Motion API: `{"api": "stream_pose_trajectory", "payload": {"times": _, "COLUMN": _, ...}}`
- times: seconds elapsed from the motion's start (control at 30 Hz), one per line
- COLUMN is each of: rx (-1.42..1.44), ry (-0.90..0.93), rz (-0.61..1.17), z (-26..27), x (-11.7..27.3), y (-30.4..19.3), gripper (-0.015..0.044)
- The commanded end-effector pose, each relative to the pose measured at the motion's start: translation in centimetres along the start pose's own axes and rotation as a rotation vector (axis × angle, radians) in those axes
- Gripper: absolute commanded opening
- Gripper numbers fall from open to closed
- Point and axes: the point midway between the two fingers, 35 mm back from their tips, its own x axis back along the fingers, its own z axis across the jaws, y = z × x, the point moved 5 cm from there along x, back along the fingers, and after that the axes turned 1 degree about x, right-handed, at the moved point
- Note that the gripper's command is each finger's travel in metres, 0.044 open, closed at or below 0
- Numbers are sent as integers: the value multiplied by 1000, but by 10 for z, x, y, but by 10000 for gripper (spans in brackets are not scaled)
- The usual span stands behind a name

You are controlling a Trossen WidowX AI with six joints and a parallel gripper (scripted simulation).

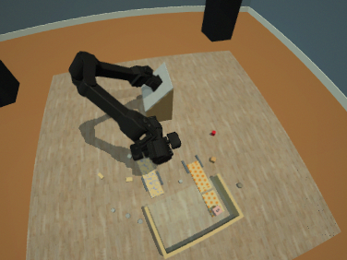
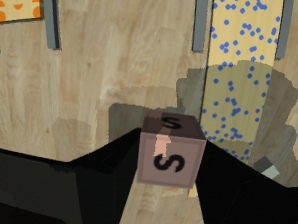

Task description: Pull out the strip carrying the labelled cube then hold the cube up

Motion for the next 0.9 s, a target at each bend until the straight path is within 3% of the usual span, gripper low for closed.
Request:
{"api": "stream_pose_trajectory", "payload": {"times": 0.0, "rx": -9, "ry": -3, "rz": -6, "z": 0, "x": 5, "y": -4, "gripper": 0}}
{"api": "stream_pose_trajectory", "payload": {"times": 0.2, "rx": -9, "ry": -2, "rz": -7, "z": 0, "x": 36, "y": -4, "gripper": 0}}
{"api": "stream_pose_trajectory", "payload": {"times": 0.87, "rx": -9, "ry": -2, "rz": -6, "z": 0, "x": 37, "y": -4, "gripper": 0}}
